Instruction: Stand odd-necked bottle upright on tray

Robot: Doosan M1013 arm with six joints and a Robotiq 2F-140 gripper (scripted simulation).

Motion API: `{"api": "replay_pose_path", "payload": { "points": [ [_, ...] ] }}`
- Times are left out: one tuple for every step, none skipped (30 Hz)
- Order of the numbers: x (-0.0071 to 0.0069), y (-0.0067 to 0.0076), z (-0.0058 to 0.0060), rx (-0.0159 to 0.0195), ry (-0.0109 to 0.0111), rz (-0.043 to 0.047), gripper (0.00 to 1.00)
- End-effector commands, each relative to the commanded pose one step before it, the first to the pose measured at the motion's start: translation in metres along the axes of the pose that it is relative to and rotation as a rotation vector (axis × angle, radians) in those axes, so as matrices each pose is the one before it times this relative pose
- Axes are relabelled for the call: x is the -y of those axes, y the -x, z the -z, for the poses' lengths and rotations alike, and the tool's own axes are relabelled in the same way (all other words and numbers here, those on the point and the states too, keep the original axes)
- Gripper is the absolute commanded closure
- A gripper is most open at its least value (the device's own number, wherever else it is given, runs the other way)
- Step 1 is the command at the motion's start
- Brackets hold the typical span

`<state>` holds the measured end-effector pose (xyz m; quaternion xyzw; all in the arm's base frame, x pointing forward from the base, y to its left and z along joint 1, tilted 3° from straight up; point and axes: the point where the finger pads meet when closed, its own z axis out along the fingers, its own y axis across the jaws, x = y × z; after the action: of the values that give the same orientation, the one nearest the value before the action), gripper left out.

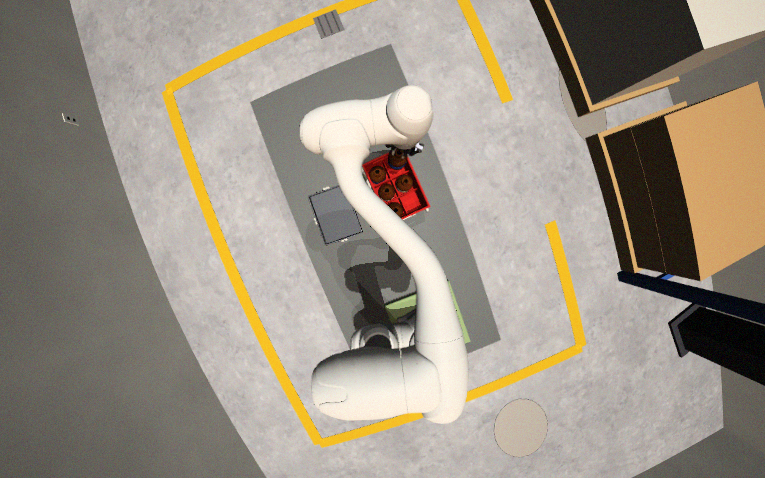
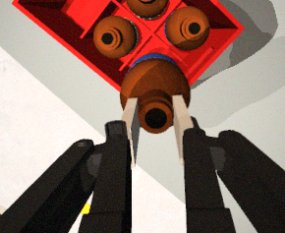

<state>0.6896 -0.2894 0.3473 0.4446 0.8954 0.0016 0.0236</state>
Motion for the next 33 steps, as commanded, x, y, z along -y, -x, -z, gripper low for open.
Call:
{"api": "replay_pose_path", "payload": {
  "points": [
    [-0.00113,-0.00512,0.00342,-0.00191,0.00003,-0.00205,1.0],
    [-0.00024,-0.00039,0.0,0.0,0.0,0.0,1.0],
    [-0.00026,-0.00041,0.0,0.0,0.0,0.0,1.0],
    [-0.00027,-0.00043,0.0,0.0,0.0,0.0,1.0],
    [-0.00029,-0.00046,0.0,0.0,0.0,0.0,1.0],
    [-0.0003,-0.00048,0.0,0.0,0.0,0.0,1.0],
    [-0.00032,-0.00051,0.0,0.0,0.0,0.0,1.0],
    [-0.00034,-0.00053,0.0,0.0,0.0,0.0,1.0],
    [-0.00035,-0.00056,0.0,0.0,0.0,0.0,1.0],
    [-0.00037,-0.00058,0.0,0.0,0.0,0.0,1.0],
    [-0.00038,-0.0006,0.0,0.0,0.0,0.0,1.0],
    [-0.0004,-0.00063,0.0,0.0,0.0,0.0,1.0],
    [0.0,0.0,0.0,0.0,0.0,0.0,1.0],
    [0.0,0.0,0.0,0.0,0.0,0.0,1.0],
    [-0.00042,-0.00066,0.0,0.0,0.0,0.0,1.0],
    [-0.00043,-0.00068,0.0,0.0,0.0,0.0,1.0],
    [-0.00045,-0.00071,0.0,0.0,0.0,0.0,1.0],
    [-0.00046,-0.00074,0.0,0.0,0.0,0.0,1.0],
    [-0.00048,-0.00076,0.0,0.0,0.0,0.0,1.0],
    [-0.0005,-0.00079,0.0,0.0,0.0,0.0,1.0],
    [-0.00052,-0.00081,0.0,0.0,0.0,0.0,1.0],
    [-0.00053,-0.00084,0.0,0.0,0.0,0.0,1.0],
    [-0.00055,-0.00087,0.0,0.0,0.0,0.0,1.0],
    [-0.00057,-0.00089,0.0,0.0,0.0,0.0,1.0],
    [-0.00059,-0.00092,0.0,0.0,0.0,0.0,1.0],
    [-0.0006,-0.00095,0.0,0.0,0.0,0.0,1.0],
    [-0.00062,-0.00098,0.0,0.0,0.0,0.0,1.0],
    [-0.00063,-0.001,0.0,0.0,0.0,0.0,1.0],
    [-0.00065,-0.00103,0.0,0.0,0.0,0.0,1.0],
    [0.0,0.0,0.0,0.0,0.0,0.0,1.0],
    [0.0,0.0,0.0,0.0,0.0,0.0,1.0],
    [-0.00067,-0.00105,0.0,0.0,0.0,0.0,1.0],
    [-0.00068,-0.00108,0.0,0.0,0.0,0.0,1.0]
  ]
}}
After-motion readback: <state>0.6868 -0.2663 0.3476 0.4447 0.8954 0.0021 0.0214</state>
